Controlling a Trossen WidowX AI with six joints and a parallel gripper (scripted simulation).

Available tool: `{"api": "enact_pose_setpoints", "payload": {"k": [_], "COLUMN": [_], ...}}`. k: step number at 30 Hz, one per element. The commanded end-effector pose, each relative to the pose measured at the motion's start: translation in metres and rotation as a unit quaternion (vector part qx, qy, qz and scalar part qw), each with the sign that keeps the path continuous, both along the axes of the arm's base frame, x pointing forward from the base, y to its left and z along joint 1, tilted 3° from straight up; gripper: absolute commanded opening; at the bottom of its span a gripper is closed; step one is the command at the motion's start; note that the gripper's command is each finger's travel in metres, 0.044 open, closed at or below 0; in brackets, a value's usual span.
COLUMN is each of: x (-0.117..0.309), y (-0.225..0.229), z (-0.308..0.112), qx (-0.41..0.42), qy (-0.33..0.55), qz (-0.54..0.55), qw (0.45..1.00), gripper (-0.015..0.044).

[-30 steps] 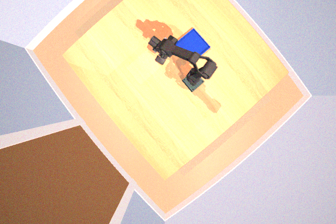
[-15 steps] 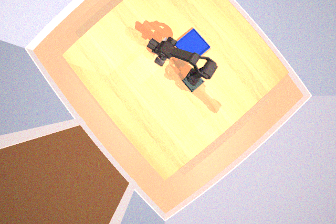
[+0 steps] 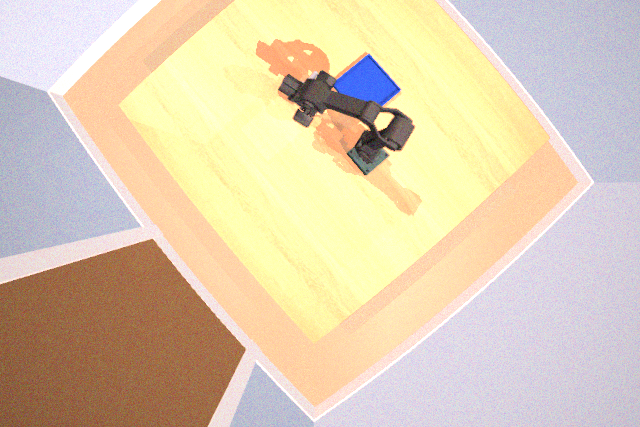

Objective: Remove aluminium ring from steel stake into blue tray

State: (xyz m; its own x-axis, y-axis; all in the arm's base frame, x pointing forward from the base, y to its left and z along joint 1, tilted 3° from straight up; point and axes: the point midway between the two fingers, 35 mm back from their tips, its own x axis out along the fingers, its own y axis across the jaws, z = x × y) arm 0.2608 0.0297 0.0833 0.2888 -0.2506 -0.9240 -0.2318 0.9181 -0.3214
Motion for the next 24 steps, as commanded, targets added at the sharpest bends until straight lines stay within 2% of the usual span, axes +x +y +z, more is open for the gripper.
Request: {"api": "enact_pose_setpoints", "payload": {"k": [1,24], "x": [0.0011,-0.0006], "y": [0.0006,0.0075], "z": [0.0038,0.0087], "qx": [-0.002,-0.001], "qy": [-0.006,-0.006], "qz": [-0.002,-0.002], "qw": [1.000,1.000], "gripper": [0.0000,0.0000]}}
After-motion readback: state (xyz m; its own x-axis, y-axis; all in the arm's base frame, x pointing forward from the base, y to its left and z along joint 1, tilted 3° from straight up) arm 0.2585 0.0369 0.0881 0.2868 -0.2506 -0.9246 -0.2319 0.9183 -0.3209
